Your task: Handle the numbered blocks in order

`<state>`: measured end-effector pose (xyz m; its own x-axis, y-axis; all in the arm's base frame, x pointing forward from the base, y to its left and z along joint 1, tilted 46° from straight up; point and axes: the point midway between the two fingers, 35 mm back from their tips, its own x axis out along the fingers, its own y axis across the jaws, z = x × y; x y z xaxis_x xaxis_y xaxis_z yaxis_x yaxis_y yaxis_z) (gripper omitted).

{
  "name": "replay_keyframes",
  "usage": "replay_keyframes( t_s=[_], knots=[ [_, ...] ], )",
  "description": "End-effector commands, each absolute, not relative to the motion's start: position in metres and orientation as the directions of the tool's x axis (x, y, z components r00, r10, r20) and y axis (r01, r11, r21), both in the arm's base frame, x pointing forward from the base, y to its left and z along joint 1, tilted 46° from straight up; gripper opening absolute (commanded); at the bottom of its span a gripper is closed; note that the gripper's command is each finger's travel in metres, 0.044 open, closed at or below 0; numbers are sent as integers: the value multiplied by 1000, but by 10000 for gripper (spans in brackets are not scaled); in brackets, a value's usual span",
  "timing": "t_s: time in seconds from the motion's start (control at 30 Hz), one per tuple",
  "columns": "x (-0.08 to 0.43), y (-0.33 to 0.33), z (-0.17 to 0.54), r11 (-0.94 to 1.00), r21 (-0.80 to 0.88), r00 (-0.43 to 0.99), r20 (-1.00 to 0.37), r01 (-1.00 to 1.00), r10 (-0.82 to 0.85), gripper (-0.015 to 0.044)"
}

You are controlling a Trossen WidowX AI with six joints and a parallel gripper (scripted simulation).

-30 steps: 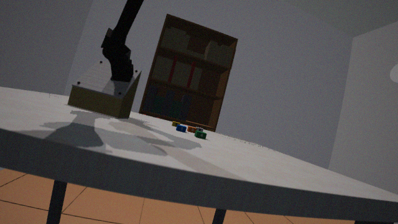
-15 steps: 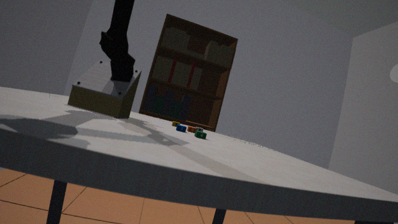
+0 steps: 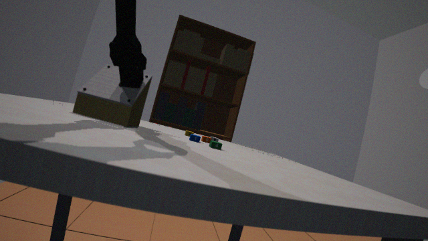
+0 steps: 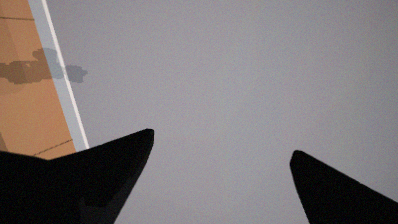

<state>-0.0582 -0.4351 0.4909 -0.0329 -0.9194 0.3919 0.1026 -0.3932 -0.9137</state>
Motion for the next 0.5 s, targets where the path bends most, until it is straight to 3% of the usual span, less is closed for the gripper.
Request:
replay_keyframes(
  t_s=[0.0, 0.2, 0.47],
  knots=[
    [-5, -462, 445, -220, -932, 31, 239, 288, -970, 400],
    [97, -477, 364, 110, -872, 160, -37, 476, -986, 400],
    [227, -433, 257, 481, -705, 285, -388, 520, -876, 400]
  ],
)
